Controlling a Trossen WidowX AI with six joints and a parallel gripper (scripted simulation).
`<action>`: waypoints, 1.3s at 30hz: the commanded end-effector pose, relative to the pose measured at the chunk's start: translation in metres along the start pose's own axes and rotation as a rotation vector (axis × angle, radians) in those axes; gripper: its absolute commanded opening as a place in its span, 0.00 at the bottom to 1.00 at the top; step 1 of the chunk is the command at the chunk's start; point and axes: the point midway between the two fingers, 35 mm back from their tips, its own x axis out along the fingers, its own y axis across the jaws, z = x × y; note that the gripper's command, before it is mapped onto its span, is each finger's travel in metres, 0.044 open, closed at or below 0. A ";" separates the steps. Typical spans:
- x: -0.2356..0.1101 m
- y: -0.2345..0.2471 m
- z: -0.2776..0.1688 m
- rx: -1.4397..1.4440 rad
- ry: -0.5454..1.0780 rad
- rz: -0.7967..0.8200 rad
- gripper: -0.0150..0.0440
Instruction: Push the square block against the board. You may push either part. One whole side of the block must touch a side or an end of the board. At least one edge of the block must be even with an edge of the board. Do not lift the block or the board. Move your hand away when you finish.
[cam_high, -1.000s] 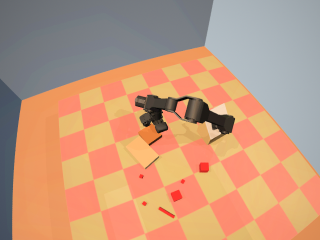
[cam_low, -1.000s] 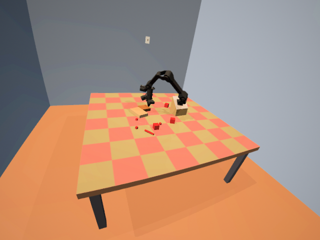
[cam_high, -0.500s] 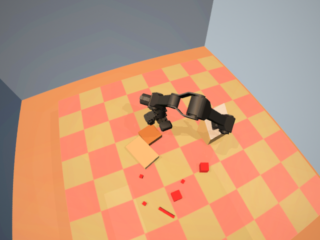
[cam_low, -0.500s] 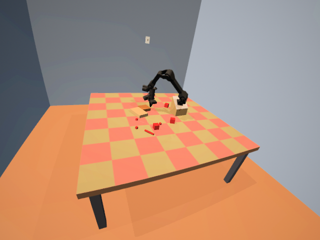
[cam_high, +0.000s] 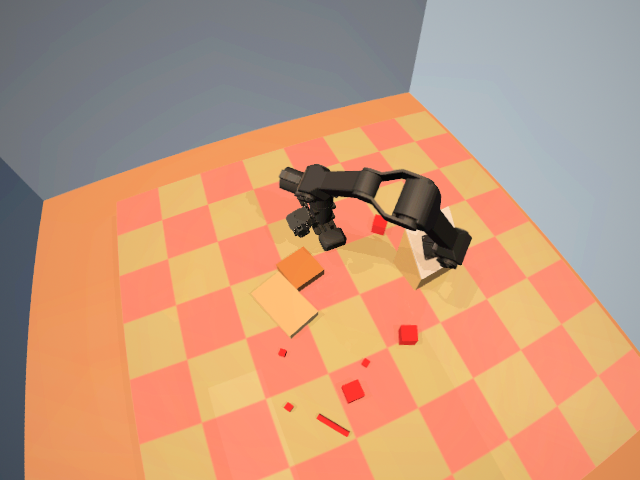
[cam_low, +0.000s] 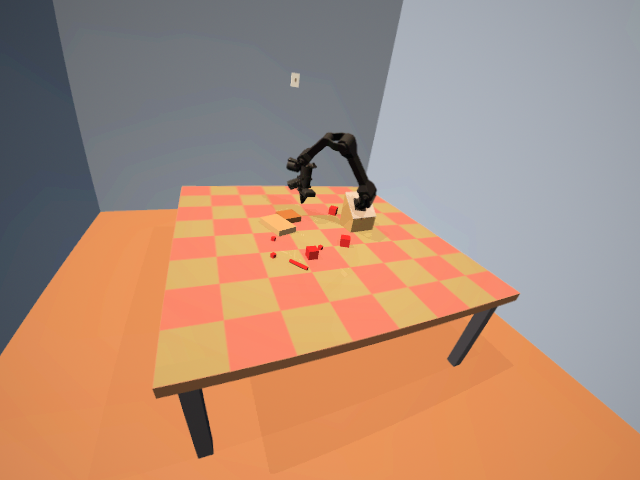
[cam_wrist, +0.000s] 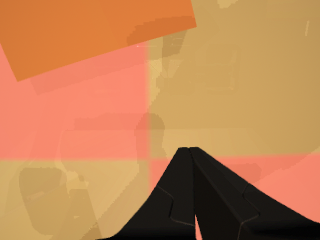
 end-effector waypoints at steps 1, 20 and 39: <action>0.001 0.001 -0.001 0.022 0.019 0.007 0.25; -0.002 -0.015 0.075 0.668 0.013 -0.002 0.25; 0.002 -0.011 0.142 1.295 0.015 0.000 0.25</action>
